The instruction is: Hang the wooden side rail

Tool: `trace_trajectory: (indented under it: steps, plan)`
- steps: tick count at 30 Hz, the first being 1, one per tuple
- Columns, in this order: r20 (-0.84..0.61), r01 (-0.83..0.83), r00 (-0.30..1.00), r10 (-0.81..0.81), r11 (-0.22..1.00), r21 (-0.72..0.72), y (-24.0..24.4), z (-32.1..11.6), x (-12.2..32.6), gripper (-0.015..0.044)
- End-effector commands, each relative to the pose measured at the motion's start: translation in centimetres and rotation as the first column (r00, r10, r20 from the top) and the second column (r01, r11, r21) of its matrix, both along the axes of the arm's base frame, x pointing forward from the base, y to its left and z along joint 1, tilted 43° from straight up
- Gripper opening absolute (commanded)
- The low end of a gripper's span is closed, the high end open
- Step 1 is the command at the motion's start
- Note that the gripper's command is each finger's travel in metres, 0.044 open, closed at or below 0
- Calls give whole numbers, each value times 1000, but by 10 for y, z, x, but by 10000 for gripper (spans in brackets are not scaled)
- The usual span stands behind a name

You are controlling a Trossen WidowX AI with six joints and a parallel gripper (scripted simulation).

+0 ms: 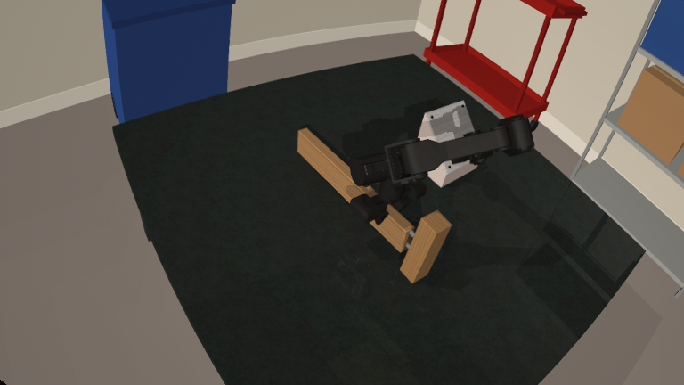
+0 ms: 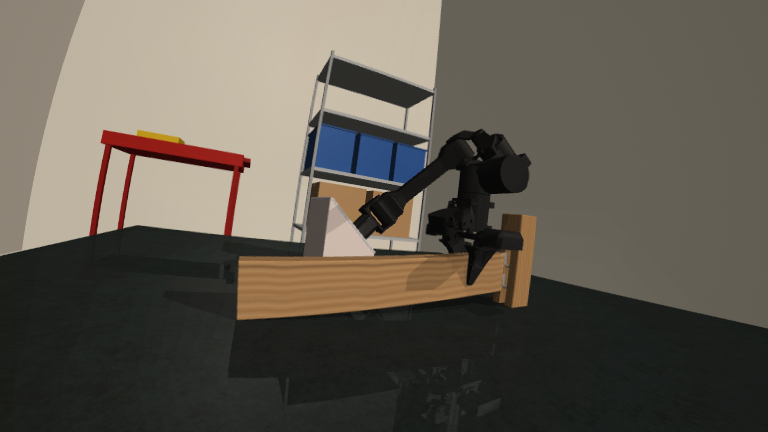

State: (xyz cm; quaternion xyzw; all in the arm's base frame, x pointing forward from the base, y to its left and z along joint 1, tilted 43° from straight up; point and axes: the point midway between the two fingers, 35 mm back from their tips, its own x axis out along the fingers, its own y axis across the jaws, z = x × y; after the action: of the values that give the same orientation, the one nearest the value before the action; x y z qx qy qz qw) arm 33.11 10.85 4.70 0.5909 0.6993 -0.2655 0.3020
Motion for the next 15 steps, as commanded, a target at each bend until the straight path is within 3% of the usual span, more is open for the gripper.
trace_trajectory:
  steps: [1, 15]
  plan:
    - [15, 11, 1000, -11, 1000, 2, -1, 6, 4, 0]
    - [15, 11, 1000, -11, 1000, 2, 0, 7, 3, 0]
